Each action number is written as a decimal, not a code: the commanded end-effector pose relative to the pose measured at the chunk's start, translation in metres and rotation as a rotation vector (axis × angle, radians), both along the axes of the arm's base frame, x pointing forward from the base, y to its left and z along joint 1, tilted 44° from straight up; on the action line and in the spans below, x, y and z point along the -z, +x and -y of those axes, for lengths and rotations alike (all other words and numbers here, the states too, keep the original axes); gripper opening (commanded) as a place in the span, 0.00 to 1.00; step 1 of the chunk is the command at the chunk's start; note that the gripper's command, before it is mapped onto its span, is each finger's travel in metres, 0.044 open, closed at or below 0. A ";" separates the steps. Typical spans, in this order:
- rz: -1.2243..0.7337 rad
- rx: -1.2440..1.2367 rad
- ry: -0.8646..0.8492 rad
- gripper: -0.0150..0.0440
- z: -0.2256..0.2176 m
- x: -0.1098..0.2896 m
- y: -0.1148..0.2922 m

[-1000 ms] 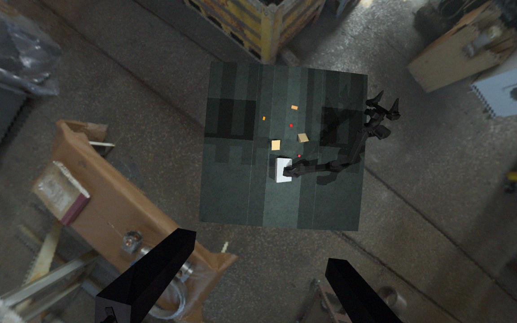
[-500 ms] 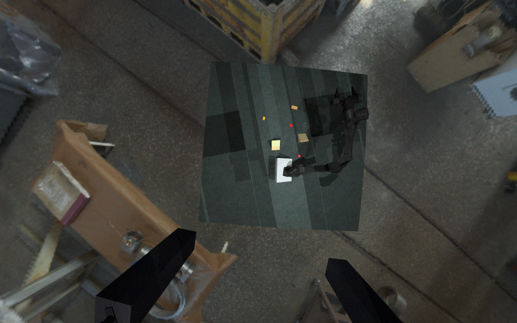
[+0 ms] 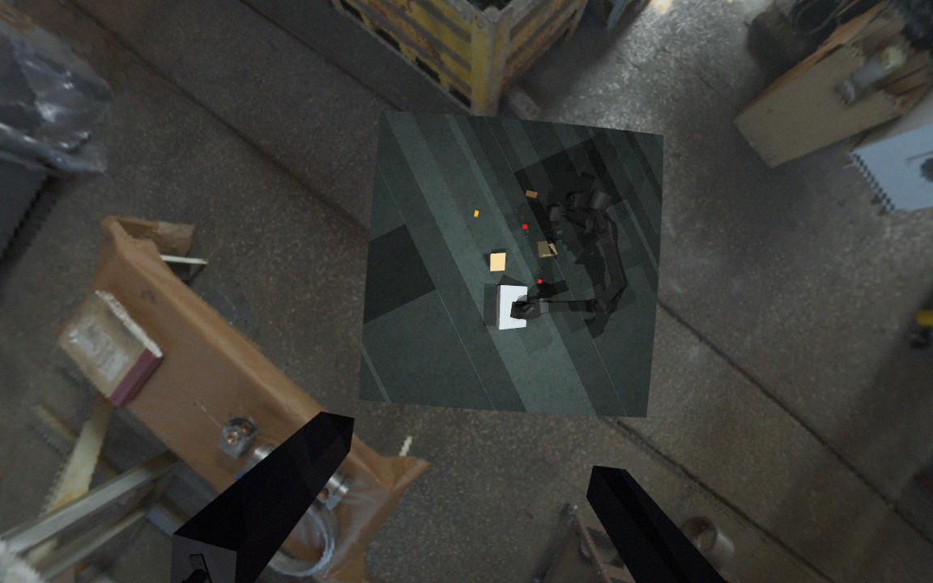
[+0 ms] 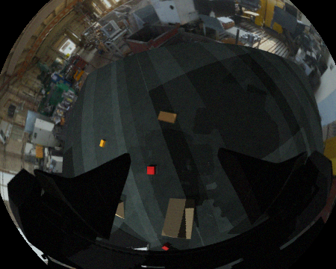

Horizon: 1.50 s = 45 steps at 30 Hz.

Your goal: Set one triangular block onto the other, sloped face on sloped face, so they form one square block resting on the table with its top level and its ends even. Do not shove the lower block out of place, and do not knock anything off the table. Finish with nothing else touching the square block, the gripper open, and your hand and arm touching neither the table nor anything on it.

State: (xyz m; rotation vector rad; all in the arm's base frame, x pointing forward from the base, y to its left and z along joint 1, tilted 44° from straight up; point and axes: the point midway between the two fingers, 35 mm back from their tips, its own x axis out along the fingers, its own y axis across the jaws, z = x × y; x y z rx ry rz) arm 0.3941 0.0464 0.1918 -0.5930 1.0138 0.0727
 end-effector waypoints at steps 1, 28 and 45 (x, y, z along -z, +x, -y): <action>-0.158 0.151 -0.134 1.00 0.017 0.028 -0.053; -0.318 0.310 -0.450 1.00 0.061 0.058 -0.124; -0.317 0.310 -0.448 1.00 0.078 0.079 -0.119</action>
